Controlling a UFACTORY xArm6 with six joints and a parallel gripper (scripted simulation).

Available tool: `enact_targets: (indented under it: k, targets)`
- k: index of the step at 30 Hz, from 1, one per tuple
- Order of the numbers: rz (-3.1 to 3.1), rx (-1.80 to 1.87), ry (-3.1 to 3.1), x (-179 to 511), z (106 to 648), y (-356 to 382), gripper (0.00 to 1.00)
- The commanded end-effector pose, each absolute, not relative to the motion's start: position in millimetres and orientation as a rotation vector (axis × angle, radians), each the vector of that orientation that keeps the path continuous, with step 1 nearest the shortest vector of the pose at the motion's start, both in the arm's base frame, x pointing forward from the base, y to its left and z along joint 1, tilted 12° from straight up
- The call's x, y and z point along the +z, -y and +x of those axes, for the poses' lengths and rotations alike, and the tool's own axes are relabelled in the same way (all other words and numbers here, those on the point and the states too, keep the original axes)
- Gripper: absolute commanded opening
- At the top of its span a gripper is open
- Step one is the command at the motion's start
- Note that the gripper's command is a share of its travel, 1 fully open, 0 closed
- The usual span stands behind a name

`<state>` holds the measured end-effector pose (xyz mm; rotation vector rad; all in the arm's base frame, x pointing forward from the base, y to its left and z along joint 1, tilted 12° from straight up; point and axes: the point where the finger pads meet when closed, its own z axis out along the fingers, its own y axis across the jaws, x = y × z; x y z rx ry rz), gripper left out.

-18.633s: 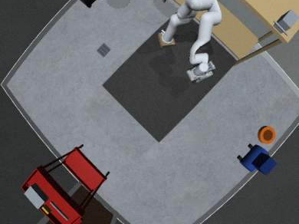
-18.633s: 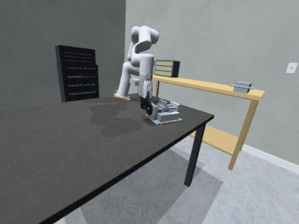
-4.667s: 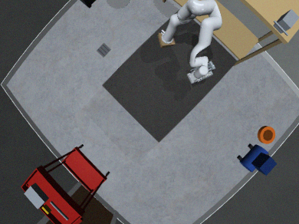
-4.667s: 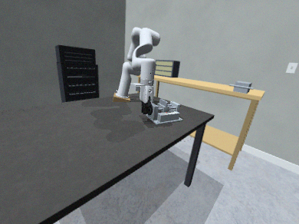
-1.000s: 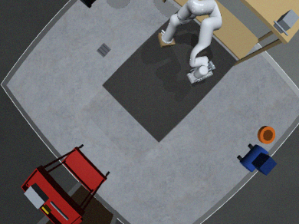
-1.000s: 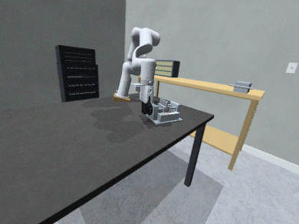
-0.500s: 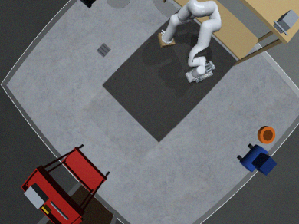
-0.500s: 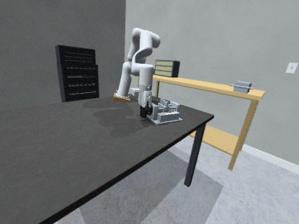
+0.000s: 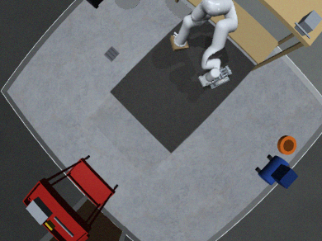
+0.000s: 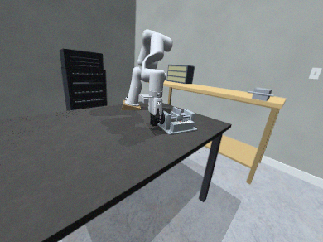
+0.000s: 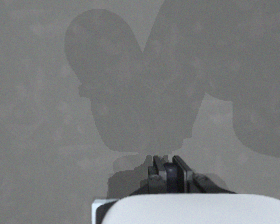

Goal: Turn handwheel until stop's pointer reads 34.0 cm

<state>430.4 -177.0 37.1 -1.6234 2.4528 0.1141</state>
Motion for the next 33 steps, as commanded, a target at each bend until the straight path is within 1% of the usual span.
enact_targets:
  k: [1,19,33]
  targets:
    - [-1.622,0.108,-2.451,41,424,175,0.06]
    - [-1.622,0.108,-2.451,58,409,173,0.06]
    - [-1.622,0.108,-2.451,76,408,176,0.06]
